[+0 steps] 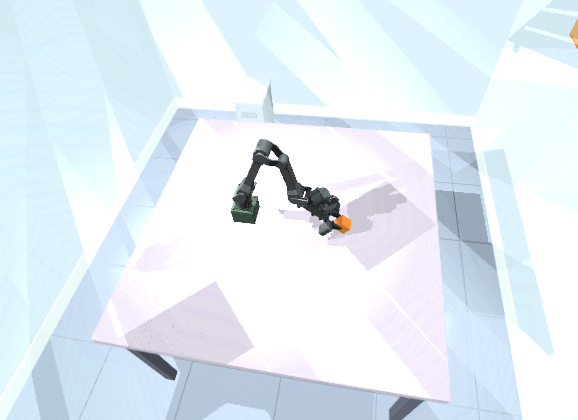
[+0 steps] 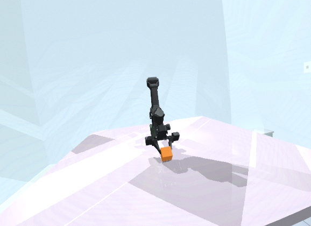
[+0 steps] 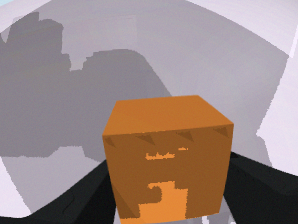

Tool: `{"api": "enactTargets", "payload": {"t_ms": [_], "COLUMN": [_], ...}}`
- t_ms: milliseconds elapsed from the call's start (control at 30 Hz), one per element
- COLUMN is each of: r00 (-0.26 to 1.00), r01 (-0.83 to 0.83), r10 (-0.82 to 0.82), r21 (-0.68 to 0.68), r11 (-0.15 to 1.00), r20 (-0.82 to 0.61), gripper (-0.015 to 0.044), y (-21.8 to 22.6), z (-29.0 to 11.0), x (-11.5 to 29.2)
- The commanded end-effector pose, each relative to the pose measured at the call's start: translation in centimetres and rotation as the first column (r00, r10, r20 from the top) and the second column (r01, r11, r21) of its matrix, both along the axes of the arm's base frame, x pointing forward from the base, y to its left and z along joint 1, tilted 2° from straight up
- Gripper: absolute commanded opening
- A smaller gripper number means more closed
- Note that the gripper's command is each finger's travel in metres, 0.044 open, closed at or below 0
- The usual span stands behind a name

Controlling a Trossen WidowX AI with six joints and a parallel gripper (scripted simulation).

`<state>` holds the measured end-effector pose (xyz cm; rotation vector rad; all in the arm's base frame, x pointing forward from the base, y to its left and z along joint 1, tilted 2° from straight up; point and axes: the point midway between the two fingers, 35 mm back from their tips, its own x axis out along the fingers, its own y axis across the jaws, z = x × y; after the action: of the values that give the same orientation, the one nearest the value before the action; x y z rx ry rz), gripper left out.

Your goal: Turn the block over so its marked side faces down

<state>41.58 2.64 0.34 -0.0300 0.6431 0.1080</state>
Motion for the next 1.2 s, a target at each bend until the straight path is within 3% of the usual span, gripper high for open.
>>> {"api": "enactTargets", "payload": {"t_ms": [0,333,967,1167], "r00": [0.999,0.984,0.979,0.979], "r01": [0.000,-0.002,-0.003,-0.003], "r10": [-0.001,-0.003,-0.003,-0.003], "r21": [0.012,0.027,0.030,0.030], "r11": [1.000,1.000,1.000,1.000], "r20": [0.037,0.177,0.205,0.205], "gripper": [0.0000,0.0000,0.0000,0.0157], "y": [0.0,0.0,0.0,0.0], "z": [-0.6,-0.4,0.0,0.0], "x": [-0.5,-1.6,-1.7,-1.7]}}
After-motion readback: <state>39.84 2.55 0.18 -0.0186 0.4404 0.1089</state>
